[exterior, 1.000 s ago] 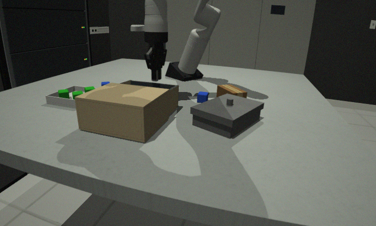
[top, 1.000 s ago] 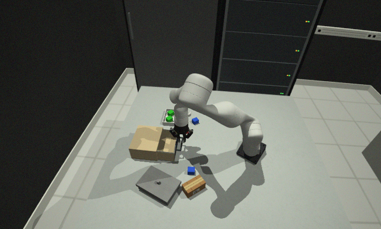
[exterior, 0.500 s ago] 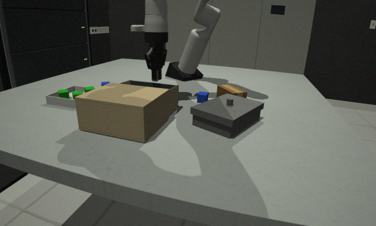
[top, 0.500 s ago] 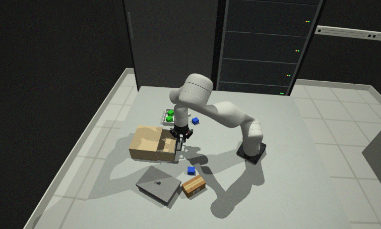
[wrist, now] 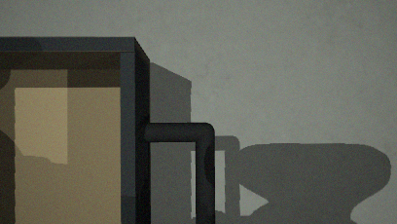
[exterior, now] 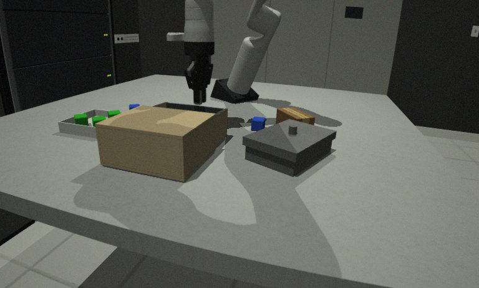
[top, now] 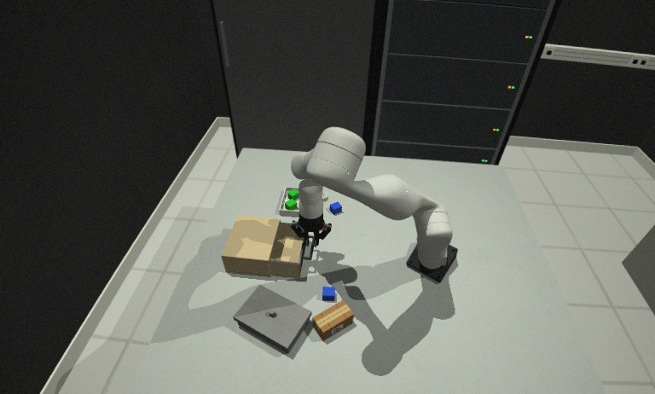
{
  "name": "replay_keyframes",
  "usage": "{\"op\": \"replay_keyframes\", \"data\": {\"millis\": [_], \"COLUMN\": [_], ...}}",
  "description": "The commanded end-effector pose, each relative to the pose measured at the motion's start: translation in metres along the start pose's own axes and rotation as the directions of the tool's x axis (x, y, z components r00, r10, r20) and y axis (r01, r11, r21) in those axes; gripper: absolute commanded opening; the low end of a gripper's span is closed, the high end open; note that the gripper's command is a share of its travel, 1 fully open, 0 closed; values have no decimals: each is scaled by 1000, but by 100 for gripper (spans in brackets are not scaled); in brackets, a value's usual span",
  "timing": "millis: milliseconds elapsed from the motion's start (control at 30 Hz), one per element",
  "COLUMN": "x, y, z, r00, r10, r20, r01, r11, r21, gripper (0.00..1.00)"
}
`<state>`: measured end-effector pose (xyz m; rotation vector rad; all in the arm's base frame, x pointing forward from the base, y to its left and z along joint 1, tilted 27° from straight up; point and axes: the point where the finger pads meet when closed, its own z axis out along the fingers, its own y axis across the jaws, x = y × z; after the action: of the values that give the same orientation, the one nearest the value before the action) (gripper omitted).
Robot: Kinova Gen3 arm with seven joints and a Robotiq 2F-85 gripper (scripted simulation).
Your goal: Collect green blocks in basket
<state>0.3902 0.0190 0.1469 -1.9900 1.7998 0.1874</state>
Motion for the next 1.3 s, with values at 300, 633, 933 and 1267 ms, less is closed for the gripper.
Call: {"op": "replay_keyframes", "data": {"millis": [300,633,933,1267], "x": [1,1,1,1], "y": [-1,-1,-1,-1], "z": [9,18,23,27], "r00": [1000,1000,1000,1000], "r10": [1,1,1,1], "r20": [-4,-4,-4,-4], "r01": [-1,-1,-1,-1], "r11": [1000,1000,1000,1000], "r21": [3,3,3,3], "gripper": [30,30,30,30]}}
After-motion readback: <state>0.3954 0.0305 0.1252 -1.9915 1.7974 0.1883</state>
